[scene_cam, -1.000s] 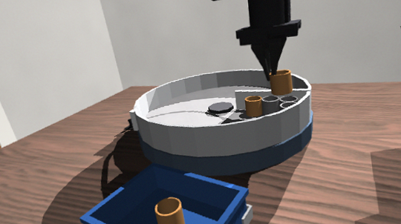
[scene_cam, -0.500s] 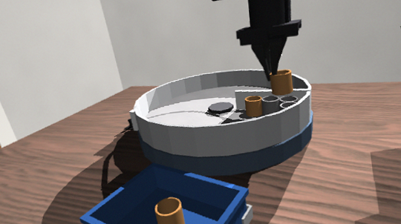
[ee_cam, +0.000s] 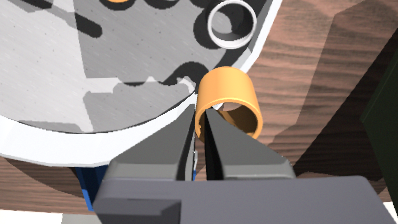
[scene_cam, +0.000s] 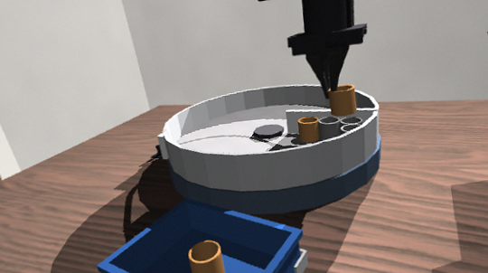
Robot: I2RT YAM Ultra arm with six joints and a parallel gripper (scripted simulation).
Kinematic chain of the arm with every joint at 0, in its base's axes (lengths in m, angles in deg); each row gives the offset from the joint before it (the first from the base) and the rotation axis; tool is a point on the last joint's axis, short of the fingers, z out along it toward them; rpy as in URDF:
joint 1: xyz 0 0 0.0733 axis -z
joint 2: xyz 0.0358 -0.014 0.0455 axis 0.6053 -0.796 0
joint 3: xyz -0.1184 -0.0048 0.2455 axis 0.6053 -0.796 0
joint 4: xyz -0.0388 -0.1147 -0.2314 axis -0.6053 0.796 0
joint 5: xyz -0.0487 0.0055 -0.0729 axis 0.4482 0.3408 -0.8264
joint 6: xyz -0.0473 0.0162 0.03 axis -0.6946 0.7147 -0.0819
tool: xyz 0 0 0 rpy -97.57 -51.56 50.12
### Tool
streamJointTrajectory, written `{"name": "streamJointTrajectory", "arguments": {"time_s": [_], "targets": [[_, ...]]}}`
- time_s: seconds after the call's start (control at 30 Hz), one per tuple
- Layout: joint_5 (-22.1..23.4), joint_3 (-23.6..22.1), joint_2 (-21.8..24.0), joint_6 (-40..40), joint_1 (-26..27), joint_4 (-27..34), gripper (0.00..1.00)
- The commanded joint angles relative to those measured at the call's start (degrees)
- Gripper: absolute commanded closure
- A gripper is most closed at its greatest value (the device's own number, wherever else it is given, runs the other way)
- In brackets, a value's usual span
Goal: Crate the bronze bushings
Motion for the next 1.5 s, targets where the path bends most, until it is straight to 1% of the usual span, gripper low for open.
{"name": "streamJointTrajectory", "arguments": {"time_s": [0.0,0.23,0.3,0.47,0.63,0.7,0.8,0.9,0.97,1.13,1.2,1.27,1.3,1.47], "targets": [[-0.8,2.5,1.9,0.1,-0.3,0.9,1.0],[-1.3,3.0,1.4,1.3,-2.2,1.0,1.0],[-1.7,3.3,-0.4,1.9,-3.3,1.2,1.0],[-3.3,4.6,-1.6,4.2,-7.7,1.5,1.0],[-5.5,7.3,-3.6,7.4,-14.0,2.4,1.0],[-5.5,7.3,-3.6,7.4,-14.0,2.4,1.0],[-7.2,9.9,-5.6,9.7,-18.5,3.2,1.0],[-8.8,13.5,-8.3,11.9,-23.4,4.5,1.0],[-10.0,16.4,-10.4,13.3,-26.8,5.5,1.0],[-12.3,24.7,-16.5,15.5,-33.1,8.7,1.0],[-12.9,28.1,-18.7,15.9,-34.8,10.2,1.0],[-12.9,28.1,-18.7,15.9,-34.8,10.2,1.0],[-13.2,30.2,-20.2,16.2,-35.6,11.4,1.0],[-14.3,36.9,-24.5,17.0,-39.0,14.3,1.0]]}}
